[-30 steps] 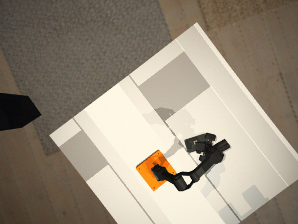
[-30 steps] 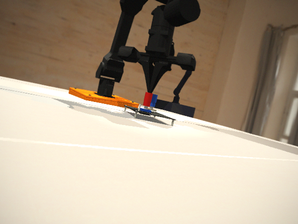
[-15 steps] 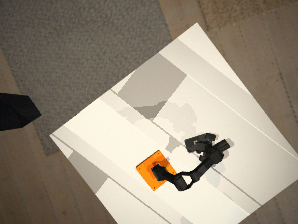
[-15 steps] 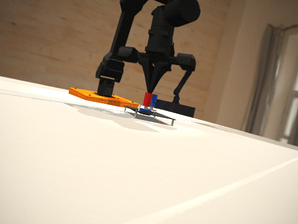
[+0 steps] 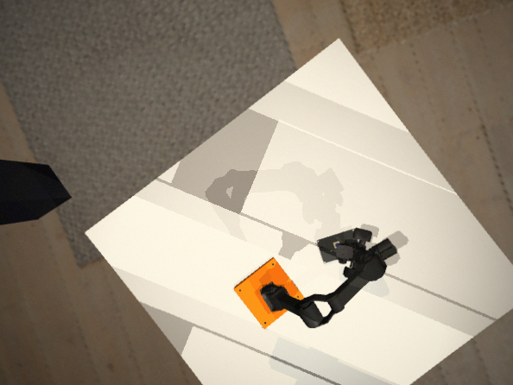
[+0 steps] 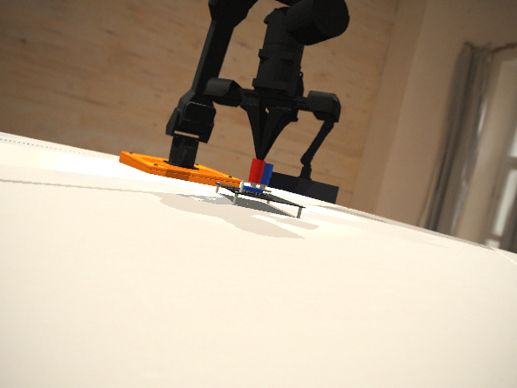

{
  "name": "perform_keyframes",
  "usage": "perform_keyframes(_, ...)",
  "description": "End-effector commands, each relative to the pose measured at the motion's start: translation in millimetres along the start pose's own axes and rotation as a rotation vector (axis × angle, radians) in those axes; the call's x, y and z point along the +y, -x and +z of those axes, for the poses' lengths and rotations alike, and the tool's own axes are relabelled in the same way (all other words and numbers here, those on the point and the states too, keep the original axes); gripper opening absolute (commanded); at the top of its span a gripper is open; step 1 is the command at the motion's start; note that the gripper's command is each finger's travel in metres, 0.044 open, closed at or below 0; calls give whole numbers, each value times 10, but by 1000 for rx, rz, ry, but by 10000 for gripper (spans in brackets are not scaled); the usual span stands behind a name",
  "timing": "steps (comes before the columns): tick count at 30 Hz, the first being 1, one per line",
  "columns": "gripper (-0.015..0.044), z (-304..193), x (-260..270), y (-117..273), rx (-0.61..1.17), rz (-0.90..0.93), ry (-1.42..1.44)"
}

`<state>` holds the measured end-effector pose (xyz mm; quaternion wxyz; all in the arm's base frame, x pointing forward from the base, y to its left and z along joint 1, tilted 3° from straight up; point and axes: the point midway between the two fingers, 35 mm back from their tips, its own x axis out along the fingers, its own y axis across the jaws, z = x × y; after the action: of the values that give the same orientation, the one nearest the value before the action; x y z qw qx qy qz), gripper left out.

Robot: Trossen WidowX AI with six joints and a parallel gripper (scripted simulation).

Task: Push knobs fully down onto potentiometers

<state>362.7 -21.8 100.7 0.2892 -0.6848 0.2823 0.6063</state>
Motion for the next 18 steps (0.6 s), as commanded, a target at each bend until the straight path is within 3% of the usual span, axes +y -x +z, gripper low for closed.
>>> perform_keyframes(1,0,-17,-9,-81,-17,21,3)
perform_keyframes(18,0,-16,-9,193,-17,21,3)
